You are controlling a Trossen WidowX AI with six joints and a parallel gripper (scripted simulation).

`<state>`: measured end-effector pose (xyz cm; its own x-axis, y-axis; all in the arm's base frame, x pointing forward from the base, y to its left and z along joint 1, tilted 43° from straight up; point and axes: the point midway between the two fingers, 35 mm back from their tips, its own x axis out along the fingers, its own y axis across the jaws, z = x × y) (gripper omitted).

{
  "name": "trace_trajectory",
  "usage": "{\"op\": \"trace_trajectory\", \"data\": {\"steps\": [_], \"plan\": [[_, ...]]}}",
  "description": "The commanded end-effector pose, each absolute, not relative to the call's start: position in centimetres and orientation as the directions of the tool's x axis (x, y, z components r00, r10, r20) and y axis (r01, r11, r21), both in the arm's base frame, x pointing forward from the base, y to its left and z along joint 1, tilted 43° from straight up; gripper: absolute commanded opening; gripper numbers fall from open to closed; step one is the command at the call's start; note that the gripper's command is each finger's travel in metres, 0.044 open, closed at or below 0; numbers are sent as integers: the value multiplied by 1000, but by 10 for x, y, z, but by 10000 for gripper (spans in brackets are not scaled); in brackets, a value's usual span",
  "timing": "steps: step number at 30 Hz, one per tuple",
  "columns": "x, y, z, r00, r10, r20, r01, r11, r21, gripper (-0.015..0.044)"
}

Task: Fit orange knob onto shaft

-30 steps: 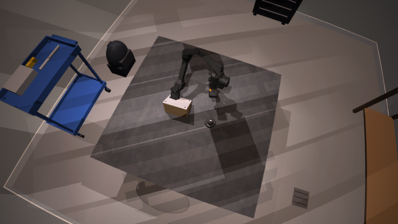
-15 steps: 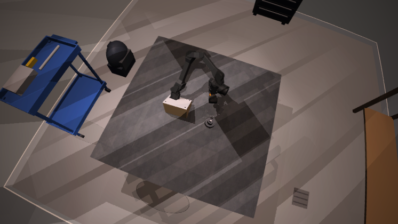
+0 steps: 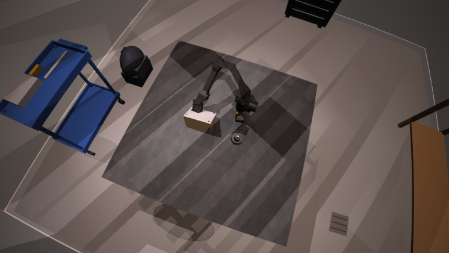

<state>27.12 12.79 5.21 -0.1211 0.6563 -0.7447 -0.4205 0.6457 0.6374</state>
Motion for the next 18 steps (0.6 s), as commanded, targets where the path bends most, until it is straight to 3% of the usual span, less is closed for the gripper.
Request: {"op": "trace_trajectory", "data": {"steps": [1,17,18], "plan": [[268,143,35,-130,661,-739,-413,641,647,0],[268,158,20,-133,666,-734,-414,636,651,0],[269,156,22,-130,664,-737,-418,637,648,26]]}}
